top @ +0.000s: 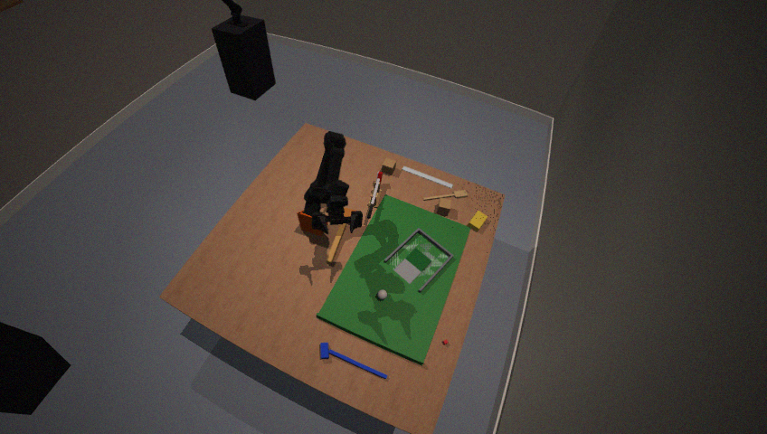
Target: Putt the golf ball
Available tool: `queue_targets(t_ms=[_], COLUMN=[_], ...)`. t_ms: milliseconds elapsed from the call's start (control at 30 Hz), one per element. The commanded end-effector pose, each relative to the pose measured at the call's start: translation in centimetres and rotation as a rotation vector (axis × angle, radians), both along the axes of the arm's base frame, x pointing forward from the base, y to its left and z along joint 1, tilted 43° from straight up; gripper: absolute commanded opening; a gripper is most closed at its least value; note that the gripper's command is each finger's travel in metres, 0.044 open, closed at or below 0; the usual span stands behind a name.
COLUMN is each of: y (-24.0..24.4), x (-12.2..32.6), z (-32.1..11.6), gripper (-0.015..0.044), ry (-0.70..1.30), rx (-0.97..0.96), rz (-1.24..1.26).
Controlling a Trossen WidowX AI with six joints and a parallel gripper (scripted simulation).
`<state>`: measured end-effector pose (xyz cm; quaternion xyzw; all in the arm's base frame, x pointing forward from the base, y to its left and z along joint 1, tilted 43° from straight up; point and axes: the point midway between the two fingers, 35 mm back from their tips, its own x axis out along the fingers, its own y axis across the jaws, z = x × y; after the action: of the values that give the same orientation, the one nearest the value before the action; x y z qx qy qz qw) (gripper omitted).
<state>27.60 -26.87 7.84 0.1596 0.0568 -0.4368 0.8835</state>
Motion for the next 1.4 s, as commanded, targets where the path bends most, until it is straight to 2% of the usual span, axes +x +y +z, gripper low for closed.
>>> queue_targets(t_ms=[0, 100, 333, 433, 567, 800, 1067, 1233, 1367], y=[0.2, 2.5, 12.1, 17.0, 21.9, 29.0, 35.7, 38.9, 39.2], x=[0.2, 2.6, 6.4, 6.4, 5.3, 2.2, -2.2, -4.8, -4.5], z=[-0.2, -2.2, -6.7, -7.6, -7.6, -5.7, -0.9, 3.0, 3.3], gripper=[0.0426, 0.0440, 0.0440, 0.0440, 0.0440, 0.0440, 0.0440, 0.0440, 0.0440], ry=[0.016, 0.225, 0.695, 0.812, 0.862, 0.786, 0.478, 0.213, 0.201], rx=[-0.001, -0.021, -0.141, -0.215, -0.298, -0.430, -0.559, -0.617, -0.620], rz=[0.013, 0.209, 0.890, 1.223, 1.564, 2.073, 2.543, 2.730, 2.736])
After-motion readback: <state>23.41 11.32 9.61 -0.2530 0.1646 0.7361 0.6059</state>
